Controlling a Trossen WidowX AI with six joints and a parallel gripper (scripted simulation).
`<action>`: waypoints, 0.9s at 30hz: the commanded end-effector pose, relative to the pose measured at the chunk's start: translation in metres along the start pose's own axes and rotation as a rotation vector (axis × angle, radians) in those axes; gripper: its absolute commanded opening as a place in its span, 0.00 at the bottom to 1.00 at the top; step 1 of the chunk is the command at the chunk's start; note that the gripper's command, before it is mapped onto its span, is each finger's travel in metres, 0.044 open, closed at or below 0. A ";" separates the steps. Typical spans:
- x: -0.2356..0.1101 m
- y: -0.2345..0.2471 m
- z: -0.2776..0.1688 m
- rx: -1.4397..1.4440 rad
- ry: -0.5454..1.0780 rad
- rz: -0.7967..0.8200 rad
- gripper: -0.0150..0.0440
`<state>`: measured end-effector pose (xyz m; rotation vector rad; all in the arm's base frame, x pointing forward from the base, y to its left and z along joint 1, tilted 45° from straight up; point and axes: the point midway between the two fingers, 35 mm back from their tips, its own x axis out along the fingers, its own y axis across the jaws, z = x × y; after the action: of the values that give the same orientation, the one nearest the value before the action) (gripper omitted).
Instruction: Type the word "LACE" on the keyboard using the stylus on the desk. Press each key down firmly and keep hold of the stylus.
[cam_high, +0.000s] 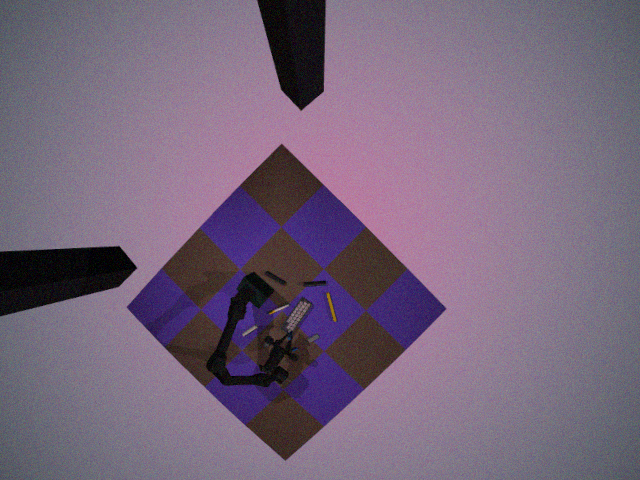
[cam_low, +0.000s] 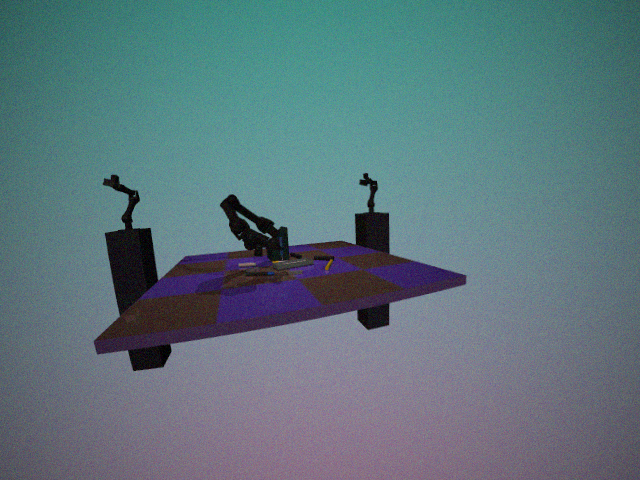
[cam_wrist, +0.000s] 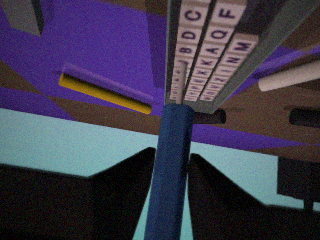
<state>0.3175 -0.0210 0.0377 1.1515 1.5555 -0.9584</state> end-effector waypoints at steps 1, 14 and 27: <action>0.004 0.000 -0.002 -0.001 0.001 -0.001 0.25; 0.055 -0.010 -0.036 0.007 0.006 -0.003 0.25; 0.085 -0.021 -0.044 0.012 0.010 -0.005 0.25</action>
<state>0.2798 0.0392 -0.0258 1.1578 1.5557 -0.9580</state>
